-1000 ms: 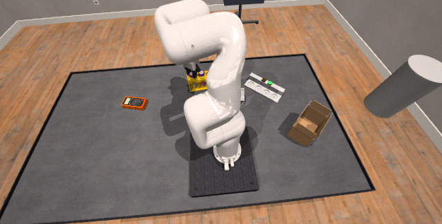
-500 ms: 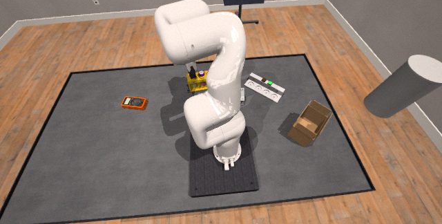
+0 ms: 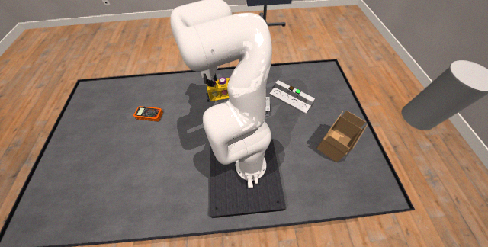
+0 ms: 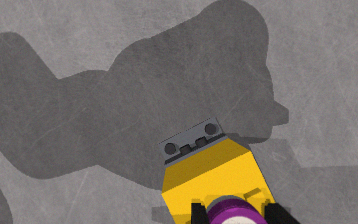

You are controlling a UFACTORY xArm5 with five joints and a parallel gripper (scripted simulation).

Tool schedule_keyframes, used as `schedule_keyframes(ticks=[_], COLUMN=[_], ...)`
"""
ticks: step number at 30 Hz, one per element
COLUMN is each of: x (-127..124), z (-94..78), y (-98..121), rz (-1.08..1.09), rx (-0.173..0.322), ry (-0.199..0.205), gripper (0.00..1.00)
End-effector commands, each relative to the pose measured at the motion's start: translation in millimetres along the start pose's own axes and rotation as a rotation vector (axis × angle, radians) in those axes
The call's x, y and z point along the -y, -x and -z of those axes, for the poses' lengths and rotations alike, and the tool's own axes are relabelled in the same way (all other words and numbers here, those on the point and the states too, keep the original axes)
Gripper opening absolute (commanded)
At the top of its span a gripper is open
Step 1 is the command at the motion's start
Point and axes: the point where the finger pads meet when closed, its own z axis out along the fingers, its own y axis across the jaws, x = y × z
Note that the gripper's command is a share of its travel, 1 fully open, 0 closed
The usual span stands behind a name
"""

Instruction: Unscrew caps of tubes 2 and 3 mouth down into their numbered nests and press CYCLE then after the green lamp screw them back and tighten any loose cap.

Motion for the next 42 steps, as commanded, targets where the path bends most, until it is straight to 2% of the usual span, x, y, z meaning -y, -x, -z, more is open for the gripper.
schedule_keyframes(ticks=[1, 4, 10, 11, 21, 22, 24, 28, 39, 41, 42], x=[-1.0, -1.0, -1.0, -1.0, -1.0, -1.0, -1.0, -1.0, -1.0, -1.0, -1.0], z=[0.9, 0.8, 0.8, 0.8, 0.8, 1.3, 1.3, 1.3, 1.3, 1.3, 1.3], y=[-0.8, -0.8, -0.8, -0.8, -0.8, -0.8, -0.8, -0.8, -0.8, -0.8, -0.8], rz=[-0.209, -0.330, -0.330, -0.330, -0.330, -0.246, -0.246, 0.074, 0.733, 0.733, 0.837], rx=[-0.006, -0.006, -0.006, -0.006, -0.006, -0.006, -0.006, -0.005, -0.005, -0.005, -0.005], ry=[0.000, 0.000, 0.000, 0.000, 0.000, 0.000, 0.000, 0.001, 0.003, 0.003, 0.003], gripper=[0.00, 0.00, 0.00, 0.46, 0.46, 0.46, 0.46, 0.46, 0.46, 0.46, 0.46])
